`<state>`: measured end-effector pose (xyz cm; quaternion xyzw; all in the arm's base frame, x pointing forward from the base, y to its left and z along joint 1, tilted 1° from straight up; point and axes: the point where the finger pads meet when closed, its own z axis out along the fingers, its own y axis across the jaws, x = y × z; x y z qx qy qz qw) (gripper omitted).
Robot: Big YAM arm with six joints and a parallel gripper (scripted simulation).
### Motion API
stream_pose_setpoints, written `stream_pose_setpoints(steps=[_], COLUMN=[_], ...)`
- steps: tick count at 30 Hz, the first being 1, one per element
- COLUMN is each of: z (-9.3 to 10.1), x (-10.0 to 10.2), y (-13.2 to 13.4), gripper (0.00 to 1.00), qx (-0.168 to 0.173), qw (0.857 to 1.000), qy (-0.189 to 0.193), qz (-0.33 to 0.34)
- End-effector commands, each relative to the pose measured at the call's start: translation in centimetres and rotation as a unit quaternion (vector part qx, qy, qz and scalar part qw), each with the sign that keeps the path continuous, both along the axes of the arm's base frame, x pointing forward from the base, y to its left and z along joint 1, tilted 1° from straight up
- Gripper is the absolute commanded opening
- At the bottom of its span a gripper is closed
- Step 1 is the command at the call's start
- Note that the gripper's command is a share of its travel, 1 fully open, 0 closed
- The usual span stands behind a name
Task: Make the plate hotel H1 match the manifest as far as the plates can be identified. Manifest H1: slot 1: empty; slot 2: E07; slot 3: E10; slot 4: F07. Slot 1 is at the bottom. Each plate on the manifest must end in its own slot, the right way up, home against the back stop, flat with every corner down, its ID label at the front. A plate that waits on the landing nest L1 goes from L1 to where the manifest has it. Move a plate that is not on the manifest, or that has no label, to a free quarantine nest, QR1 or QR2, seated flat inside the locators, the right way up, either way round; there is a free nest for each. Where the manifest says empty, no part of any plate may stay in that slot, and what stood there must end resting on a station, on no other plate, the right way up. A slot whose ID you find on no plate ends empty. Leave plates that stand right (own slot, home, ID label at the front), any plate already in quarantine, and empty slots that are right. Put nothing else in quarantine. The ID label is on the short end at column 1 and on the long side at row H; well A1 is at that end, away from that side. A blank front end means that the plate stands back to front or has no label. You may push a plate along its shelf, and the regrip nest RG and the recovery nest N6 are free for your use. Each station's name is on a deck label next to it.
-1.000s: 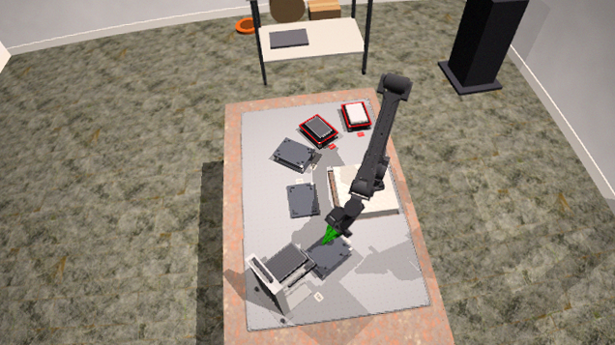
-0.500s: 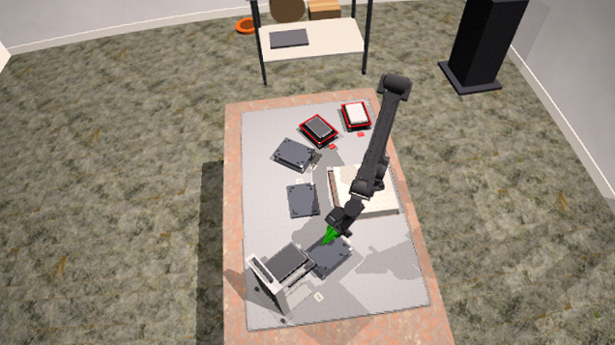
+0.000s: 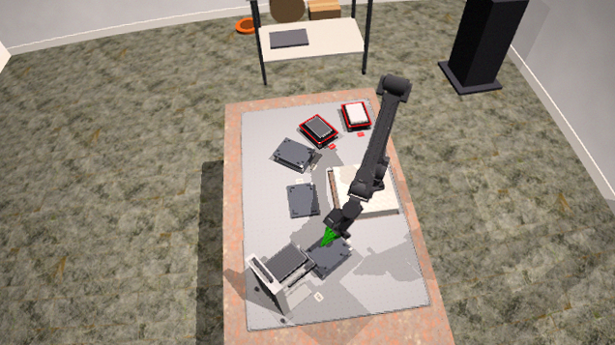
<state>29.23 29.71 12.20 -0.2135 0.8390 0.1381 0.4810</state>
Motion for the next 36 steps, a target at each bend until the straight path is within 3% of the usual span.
stream_pose_setpoints(steps=[1,36], z=[3.1,3.1], x=[2.2,4.1], y=[1.9,2.8], gripper=[0.0,0.0], qx=[0.027,0.026], qw=[0.999,0.999], qy=[-0.026,-0.027], qz=[-0.003,-0.003])
